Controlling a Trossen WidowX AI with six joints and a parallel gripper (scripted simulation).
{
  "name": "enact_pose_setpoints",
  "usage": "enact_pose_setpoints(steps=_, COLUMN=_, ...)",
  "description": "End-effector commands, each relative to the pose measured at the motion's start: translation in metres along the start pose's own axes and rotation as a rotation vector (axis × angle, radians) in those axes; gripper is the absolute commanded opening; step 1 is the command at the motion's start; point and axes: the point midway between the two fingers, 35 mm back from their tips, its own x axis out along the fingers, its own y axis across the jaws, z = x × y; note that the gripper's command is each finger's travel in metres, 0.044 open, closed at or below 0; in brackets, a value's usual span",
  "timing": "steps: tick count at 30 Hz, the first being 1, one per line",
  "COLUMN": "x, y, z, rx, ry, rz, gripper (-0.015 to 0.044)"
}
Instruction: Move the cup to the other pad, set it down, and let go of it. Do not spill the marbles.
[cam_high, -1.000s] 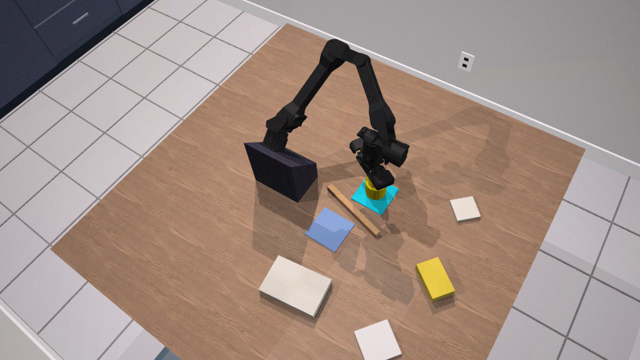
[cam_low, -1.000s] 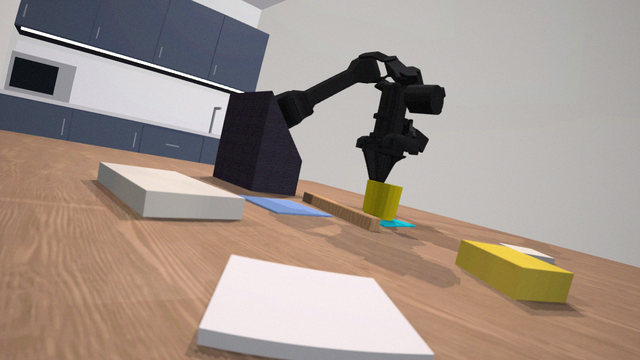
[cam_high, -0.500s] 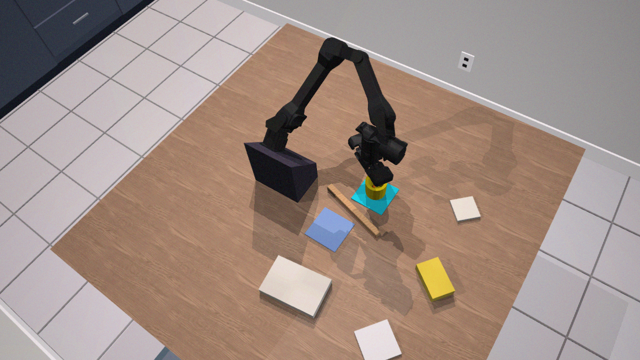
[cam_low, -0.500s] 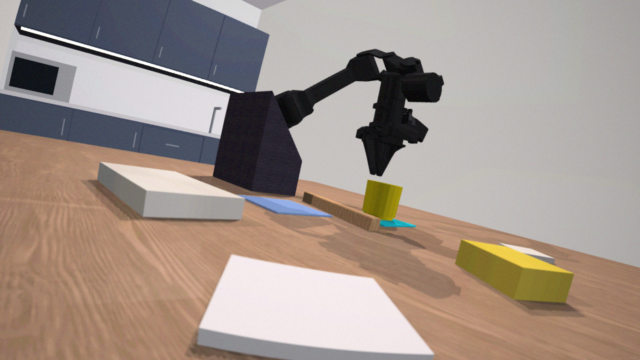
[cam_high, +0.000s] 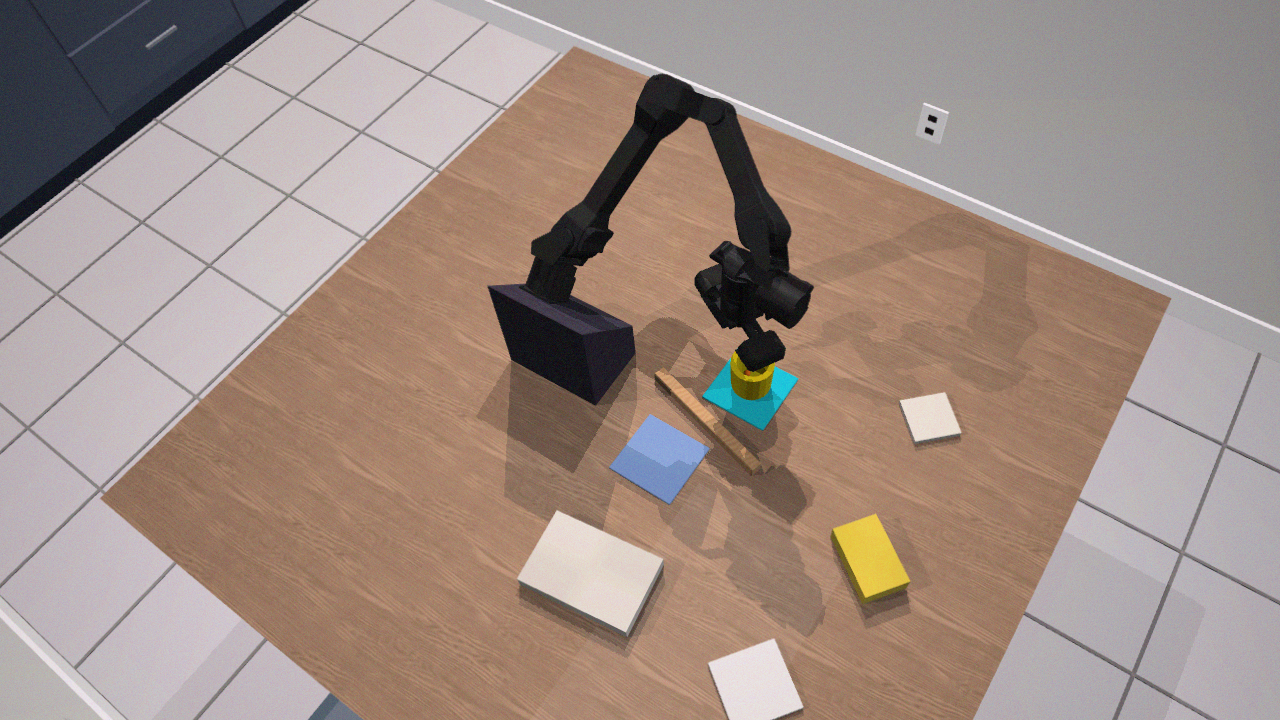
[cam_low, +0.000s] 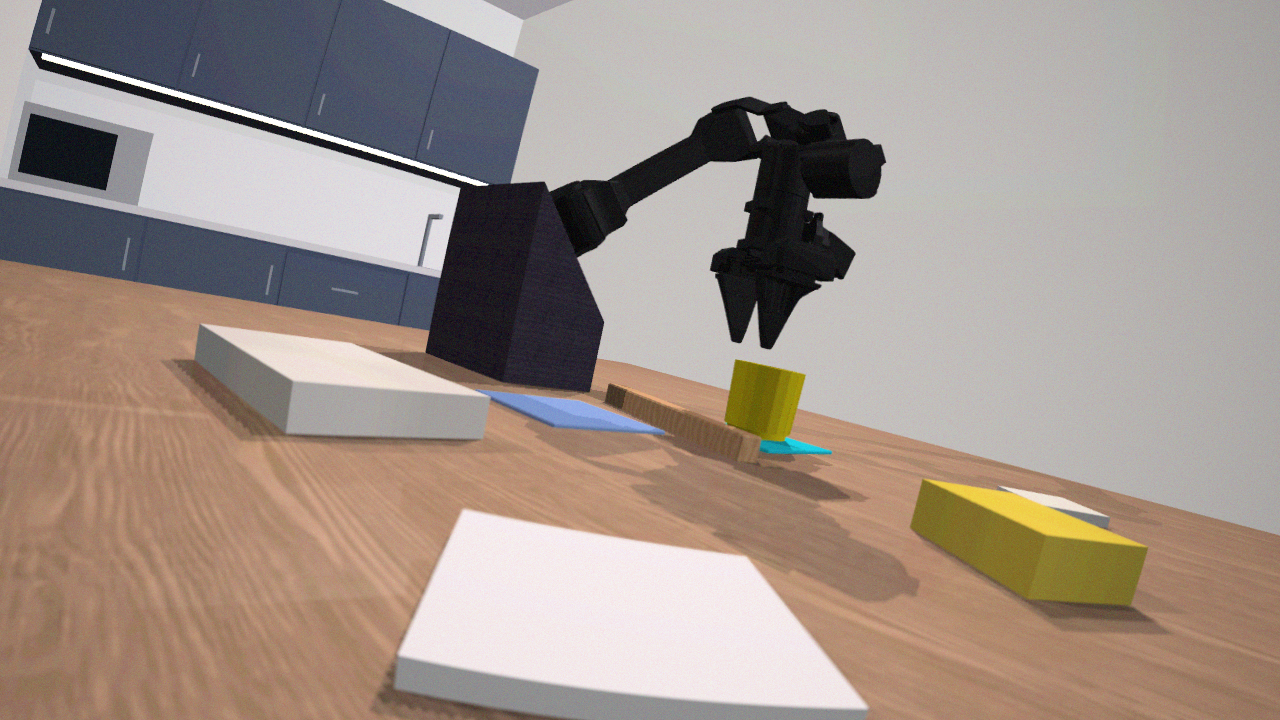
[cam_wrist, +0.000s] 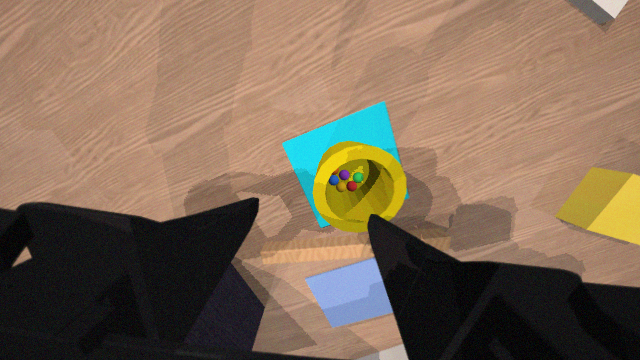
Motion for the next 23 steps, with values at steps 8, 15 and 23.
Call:
enact_pose_setpoints(steps=8, x=-0.038, y=-0.001, z=-0.001, rx=-0.005, ry=0.0, rz=-0.01, gripper=0.044)
enact_pose_setpoints(steps=15, x=-0.063, y=0.002, z=-0.005, rx=-0.008, ry=-0.003, rz=-0.012, gripper=0.044)
enact_pose_setpoints(steps=23, x=-0.06, y=0.003, z=-0.007, rx=0.003, ry=-0.006, rz=-0.004, gripper=0.044)
